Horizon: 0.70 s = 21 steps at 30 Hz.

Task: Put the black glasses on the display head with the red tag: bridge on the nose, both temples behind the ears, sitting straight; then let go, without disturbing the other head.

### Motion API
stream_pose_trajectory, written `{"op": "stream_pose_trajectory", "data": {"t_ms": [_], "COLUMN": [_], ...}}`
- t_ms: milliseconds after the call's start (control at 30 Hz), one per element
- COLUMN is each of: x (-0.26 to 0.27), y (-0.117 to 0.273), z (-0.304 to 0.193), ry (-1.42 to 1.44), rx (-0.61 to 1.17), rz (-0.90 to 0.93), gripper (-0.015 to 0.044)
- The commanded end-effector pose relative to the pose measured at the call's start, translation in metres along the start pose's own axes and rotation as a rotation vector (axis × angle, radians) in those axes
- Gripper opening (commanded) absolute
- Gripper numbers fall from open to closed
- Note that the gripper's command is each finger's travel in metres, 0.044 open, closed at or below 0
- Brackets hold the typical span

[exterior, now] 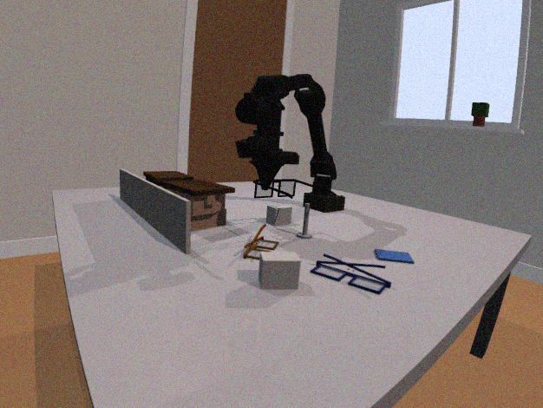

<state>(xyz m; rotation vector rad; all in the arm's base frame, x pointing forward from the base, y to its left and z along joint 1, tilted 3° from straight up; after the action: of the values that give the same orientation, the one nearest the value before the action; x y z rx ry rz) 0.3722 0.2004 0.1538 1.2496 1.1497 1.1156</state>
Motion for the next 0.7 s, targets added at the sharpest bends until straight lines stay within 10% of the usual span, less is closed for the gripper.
{"op": "stream_pose_trajectory", "data": {"t_ms": [0, 667], "x": [0.000, 0.026], "y": [0.010, 0.033], "z": [-0.001, -0.071], "ry": [-0.005, -0.418], "rx": [-0.005, -0.165], "rz": [-0.001, -0.083], "gripper": [0.0000, 0.0000]}}
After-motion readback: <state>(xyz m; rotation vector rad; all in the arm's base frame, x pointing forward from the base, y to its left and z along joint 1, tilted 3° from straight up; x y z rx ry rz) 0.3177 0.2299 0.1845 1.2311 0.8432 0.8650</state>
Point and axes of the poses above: the point midway between the two fingers, 35 mm back from their tips, its own y axis back along the fingers, its own x axis across the jaws, z = x × y, the point moved 7 cm from there along y, back along the fingers, and after that the axes turned 8 degrees about -y, right-handed, at the moved point
